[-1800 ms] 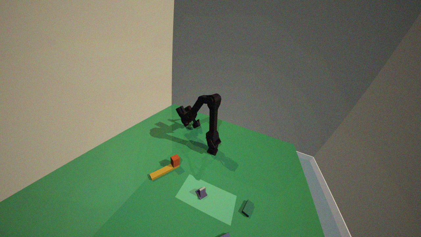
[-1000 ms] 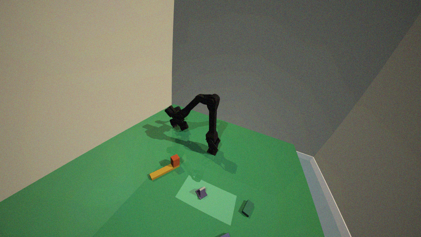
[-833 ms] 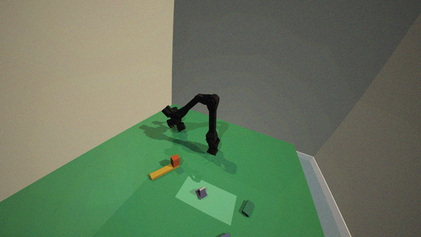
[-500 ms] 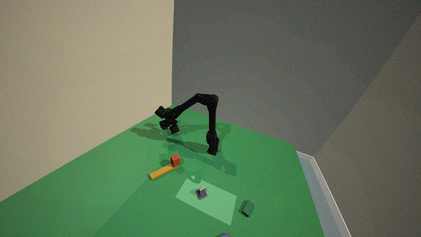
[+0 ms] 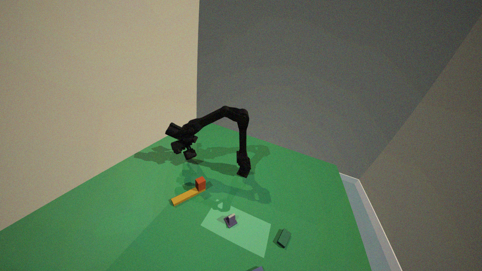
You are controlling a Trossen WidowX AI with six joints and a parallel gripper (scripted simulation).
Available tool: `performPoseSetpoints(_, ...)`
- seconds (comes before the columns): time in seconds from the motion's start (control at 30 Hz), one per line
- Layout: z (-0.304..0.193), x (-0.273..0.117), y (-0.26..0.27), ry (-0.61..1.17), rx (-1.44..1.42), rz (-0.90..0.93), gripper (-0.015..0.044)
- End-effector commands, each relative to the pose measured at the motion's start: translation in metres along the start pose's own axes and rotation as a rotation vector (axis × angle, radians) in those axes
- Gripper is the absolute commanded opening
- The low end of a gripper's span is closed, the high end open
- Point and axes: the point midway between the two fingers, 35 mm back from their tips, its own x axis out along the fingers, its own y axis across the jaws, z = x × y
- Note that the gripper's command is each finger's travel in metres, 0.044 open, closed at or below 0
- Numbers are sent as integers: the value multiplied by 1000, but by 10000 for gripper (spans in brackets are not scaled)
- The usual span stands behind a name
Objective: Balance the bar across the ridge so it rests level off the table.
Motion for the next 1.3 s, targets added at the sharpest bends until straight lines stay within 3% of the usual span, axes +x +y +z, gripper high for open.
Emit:
performPoseSetpoints(0.0,25,-22,13,-70,9,64,315)
performPoseSetpoints(0.63,83,-132,88,-205,17,396,315)
performPoseSetpoints(1.13,79,-232,151,-148,11,670,315)
performPoseSetpoints(1.27,76,-242,157,-135,9,694,315)
